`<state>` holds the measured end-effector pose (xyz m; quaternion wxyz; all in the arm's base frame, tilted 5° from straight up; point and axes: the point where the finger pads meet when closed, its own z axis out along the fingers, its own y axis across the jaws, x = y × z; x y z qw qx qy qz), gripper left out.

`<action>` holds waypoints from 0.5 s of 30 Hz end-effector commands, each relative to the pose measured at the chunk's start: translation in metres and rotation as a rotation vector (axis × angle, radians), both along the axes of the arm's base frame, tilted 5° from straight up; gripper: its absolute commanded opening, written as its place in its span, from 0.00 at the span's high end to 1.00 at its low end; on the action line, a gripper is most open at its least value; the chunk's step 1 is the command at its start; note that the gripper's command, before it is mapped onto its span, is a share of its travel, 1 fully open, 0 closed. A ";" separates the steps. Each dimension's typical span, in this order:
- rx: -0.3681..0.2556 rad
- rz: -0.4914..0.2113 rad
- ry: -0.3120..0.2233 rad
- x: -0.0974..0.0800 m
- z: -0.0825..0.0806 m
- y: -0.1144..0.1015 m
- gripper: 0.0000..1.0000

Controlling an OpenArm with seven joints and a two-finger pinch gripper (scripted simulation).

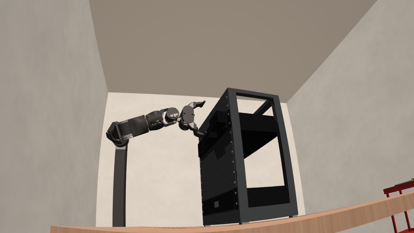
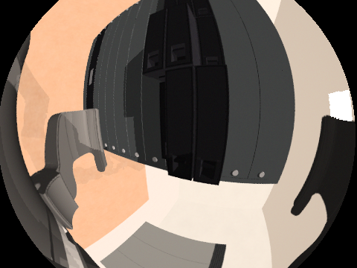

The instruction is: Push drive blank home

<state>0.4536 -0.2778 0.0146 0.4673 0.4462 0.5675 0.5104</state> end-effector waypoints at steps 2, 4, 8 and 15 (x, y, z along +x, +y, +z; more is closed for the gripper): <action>-0.003 0.002 -0.002 0.000 0.002 0.000 0.00; -0.003 0.002 -0.002 0.000 0.002 0.000 0.00; -0.003 0.002 -0.002 0.000 0.002 0.000 1.00; -0.003 0.002 -0.002 0.000 0.002 0.000 1.00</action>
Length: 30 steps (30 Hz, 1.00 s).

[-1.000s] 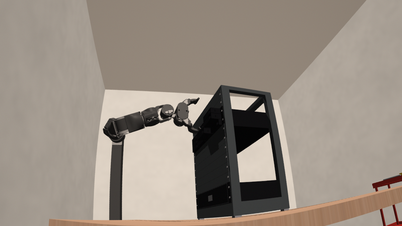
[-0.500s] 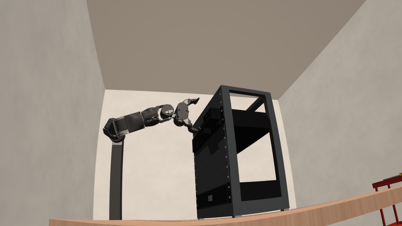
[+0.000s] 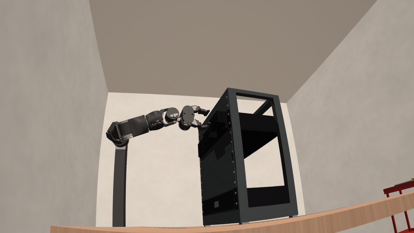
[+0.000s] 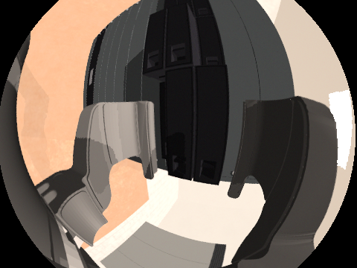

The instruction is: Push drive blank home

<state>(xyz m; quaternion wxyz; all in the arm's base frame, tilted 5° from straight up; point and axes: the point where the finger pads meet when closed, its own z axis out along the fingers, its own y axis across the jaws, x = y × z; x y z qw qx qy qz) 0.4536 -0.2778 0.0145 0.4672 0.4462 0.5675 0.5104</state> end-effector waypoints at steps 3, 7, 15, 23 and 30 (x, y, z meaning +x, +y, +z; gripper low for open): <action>-0.002 0.002 -0.002 0.000 0.002 0.000 1.00; -0.002 0.002 -0.002 0.000 0.002 0.000 1.00; -0.002 0.002 -0.002 0.000 0.002 0.000 1.00; -0.002 0.002 -0.002 0.000 0.002 0.000 1.00; -0.004 0.005 -0.005 -0.001 0.002 0.003 1.00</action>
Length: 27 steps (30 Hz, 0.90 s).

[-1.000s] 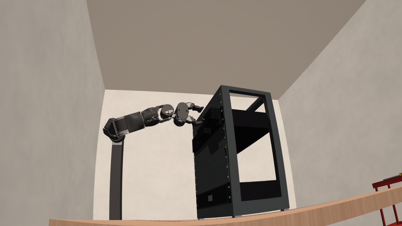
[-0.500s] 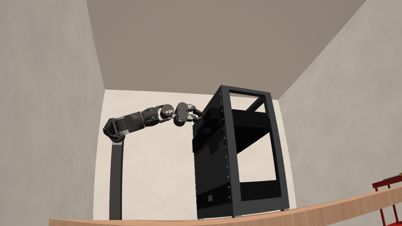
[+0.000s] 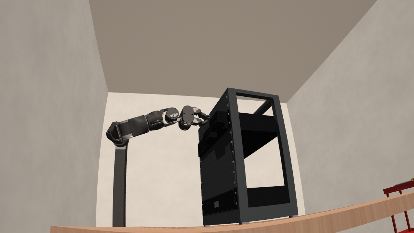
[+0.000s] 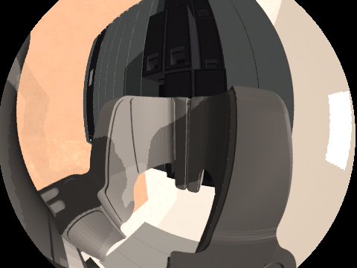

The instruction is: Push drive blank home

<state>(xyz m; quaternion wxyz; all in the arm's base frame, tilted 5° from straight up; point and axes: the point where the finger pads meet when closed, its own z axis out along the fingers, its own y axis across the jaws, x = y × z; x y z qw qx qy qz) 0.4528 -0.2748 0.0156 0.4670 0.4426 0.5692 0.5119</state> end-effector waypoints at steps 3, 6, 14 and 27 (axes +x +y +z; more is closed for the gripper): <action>-0.001 -0.002 -0.001 -0.003 -0.002 0.004 1.00; -0.001 -0.002 -0.001 -0.004 -0.003 0.005 1.00; 0.000 -0.003 -0.002 -0.022 -0.022 0.032 1.00; 0.000 -0.003 -0.003 -0.057 -0.059 0.083 1.00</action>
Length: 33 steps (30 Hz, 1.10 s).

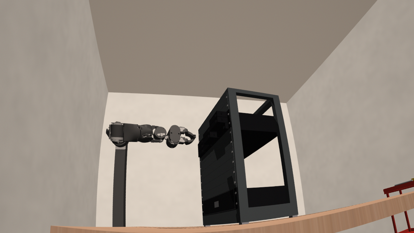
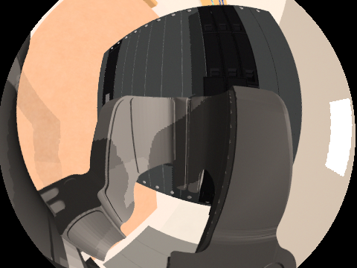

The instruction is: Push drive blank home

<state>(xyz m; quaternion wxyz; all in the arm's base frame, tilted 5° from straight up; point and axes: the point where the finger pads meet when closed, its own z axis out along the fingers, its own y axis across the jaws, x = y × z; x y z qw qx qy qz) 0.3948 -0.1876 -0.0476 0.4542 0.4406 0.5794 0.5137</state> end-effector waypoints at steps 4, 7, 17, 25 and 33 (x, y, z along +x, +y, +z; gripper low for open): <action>-0.001 -0.029 -0.023 -0.007 -0.005 0.007 1.00; -0.001 -0.030 -0.023 -0.010 -0.008 0.011 1.00; 0.000 -0.034 -0.020 -0.005 -0.009 0.011 1.00; 0.000 -0.034 -0.019 0.031 -0.011 0.017 1.00; 0.000 -0.034 -0.018 0.053 -0.012 0.021 1.00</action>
